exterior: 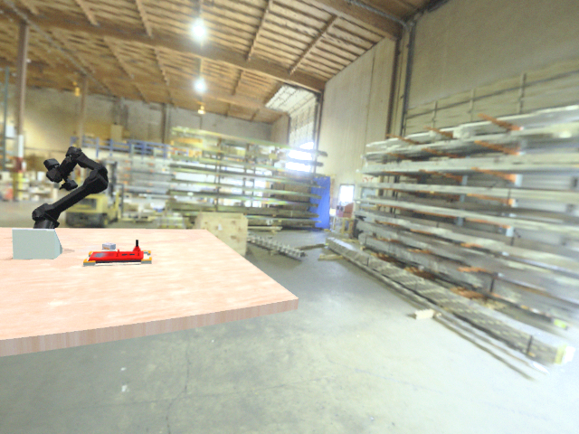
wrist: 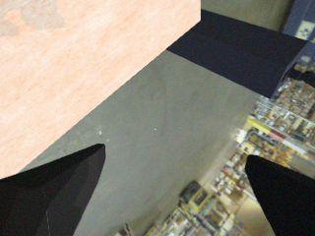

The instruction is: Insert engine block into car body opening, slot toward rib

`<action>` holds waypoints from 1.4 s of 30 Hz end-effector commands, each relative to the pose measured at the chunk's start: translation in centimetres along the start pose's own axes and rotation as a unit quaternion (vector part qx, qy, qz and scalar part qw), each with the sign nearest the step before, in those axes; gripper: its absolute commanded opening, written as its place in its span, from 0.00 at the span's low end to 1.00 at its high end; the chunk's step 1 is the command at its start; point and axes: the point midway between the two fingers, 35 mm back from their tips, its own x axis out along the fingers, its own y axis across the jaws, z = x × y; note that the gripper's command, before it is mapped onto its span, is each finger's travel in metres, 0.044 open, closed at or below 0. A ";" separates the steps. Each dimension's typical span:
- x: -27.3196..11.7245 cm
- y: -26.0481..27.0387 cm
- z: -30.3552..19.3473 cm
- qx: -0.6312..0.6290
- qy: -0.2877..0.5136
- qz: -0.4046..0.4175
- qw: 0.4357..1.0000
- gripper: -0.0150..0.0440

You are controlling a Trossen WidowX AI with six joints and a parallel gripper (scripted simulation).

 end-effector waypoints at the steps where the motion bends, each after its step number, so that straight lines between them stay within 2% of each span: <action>1: 0.0 0.0 0.0 0.000 0.000 0.000 1.000 0.98; 2: 0.0 0.0 0.0 0.000 0.000 0.002 1.000 1.00; 23: 3.9 3.5 1.7 0.096 0.011 0.137 0.986 1.00; 42: 6.4 8.5 2.6 0.240 0.039 0.251 0.937 1.00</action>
